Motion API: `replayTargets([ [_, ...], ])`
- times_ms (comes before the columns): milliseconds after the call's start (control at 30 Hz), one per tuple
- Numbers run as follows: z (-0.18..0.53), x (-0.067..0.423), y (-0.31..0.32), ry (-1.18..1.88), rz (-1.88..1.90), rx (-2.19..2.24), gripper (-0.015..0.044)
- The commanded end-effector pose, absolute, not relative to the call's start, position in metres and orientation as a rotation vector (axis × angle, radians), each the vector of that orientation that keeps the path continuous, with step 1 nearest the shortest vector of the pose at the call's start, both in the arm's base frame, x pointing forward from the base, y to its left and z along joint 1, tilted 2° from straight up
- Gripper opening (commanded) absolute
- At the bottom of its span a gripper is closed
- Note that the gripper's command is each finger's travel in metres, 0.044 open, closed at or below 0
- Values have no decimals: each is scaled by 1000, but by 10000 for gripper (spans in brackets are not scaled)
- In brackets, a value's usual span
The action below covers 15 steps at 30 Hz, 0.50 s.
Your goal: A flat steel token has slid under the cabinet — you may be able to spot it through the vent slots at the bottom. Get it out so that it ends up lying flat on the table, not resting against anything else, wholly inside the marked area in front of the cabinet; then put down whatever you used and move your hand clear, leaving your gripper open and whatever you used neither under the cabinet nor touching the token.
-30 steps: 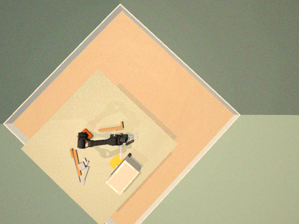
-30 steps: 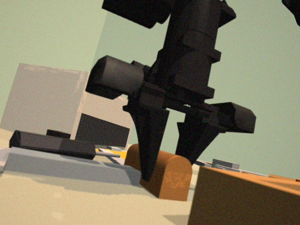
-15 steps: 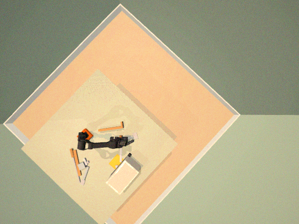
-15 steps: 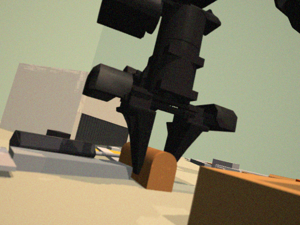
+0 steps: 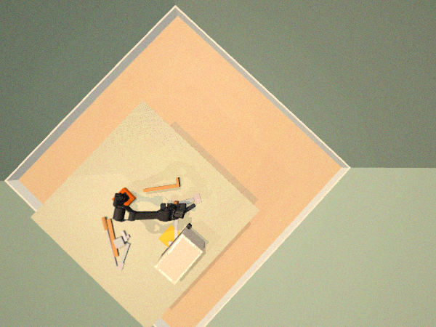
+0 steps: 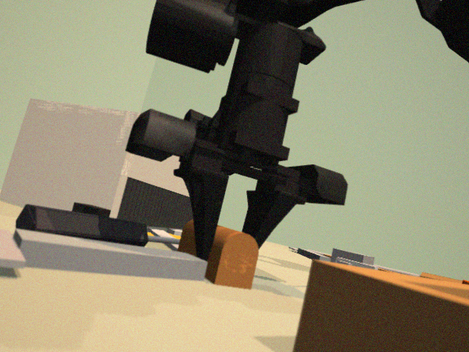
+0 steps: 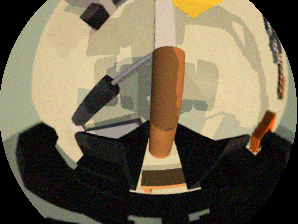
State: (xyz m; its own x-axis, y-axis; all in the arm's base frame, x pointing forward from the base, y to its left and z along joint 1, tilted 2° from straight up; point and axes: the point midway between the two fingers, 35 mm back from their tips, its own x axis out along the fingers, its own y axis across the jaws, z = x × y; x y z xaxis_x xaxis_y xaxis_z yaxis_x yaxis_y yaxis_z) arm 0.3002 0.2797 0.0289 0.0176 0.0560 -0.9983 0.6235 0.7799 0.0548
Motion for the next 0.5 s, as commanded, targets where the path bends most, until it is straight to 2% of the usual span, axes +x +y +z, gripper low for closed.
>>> replayTargets([
  [0, 29, 310, 273, 1500, -481, 576, 0],
  [467, 29, 331, 256, 1497, -482, 575, 0],
])
